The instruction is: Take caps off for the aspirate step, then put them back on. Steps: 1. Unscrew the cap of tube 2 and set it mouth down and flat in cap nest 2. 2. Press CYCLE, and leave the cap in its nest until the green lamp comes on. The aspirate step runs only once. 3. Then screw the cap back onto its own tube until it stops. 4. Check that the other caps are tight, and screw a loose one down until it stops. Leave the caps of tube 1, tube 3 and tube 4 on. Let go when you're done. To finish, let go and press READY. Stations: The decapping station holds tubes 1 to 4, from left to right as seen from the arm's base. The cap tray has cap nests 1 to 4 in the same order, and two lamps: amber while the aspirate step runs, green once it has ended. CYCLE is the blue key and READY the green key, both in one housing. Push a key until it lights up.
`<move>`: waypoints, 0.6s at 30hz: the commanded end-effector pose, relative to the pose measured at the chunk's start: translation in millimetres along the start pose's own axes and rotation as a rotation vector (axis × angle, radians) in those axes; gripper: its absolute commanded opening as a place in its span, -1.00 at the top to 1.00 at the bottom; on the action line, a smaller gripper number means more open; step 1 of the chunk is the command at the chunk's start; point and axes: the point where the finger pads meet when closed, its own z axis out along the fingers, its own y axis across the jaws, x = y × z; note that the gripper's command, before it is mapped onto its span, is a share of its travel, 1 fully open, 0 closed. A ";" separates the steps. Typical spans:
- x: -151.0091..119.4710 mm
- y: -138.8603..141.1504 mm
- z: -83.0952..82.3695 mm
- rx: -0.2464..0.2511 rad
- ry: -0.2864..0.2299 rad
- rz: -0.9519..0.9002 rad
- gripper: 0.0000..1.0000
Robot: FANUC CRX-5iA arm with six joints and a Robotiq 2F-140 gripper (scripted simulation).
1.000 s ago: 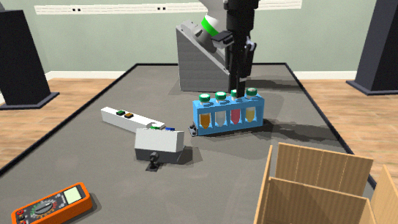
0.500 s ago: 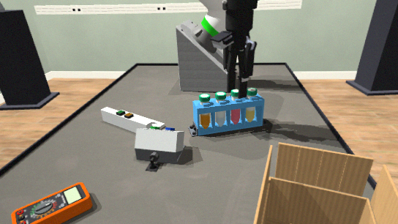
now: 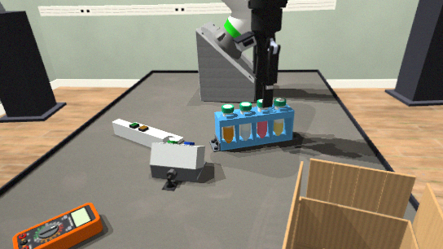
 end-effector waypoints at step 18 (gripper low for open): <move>0.4 -0.4 -2.3 0.001 0.001 0.000 0.41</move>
